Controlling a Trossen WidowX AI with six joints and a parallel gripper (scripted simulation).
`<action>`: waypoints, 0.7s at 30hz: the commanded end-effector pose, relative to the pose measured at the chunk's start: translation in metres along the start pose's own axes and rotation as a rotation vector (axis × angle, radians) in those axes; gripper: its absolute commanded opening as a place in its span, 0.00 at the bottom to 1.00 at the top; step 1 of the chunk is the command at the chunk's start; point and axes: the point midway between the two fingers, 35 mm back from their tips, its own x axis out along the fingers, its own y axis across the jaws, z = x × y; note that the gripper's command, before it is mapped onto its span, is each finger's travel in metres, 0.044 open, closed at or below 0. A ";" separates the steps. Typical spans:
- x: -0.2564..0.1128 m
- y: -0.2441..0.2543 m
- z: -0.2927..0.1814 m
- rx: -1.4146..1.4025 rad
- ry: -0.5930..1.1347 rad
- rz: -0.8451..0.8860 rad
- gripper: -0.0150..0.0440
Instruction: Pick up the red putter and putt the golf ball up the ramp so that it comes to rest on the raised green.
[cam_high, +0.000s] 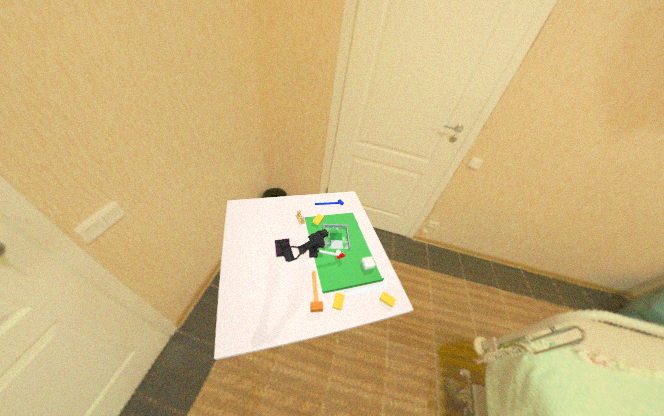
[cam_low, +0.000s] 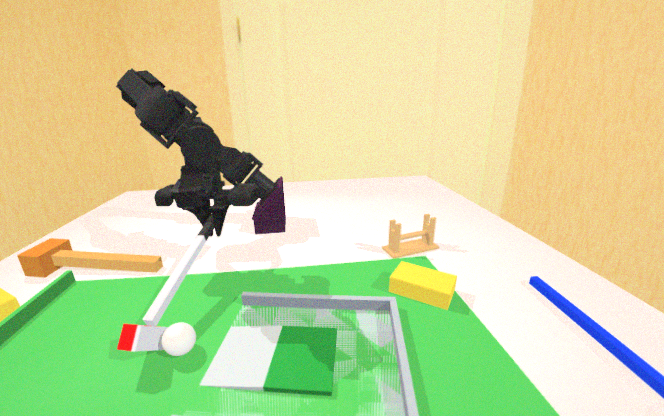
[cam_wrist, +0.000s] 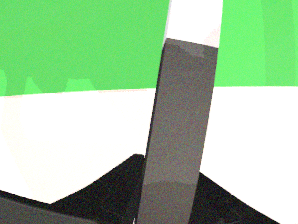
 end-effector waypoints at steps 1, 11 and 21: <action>0.000 0.021 -0.006 0.011 -0.005 -0.012 0.25; -0.031 0.022 -0.004 0.009 -0.004 -0.008 0.25; -0.051 0.021 -0.005 0.007 -0.005 -0.007 0.25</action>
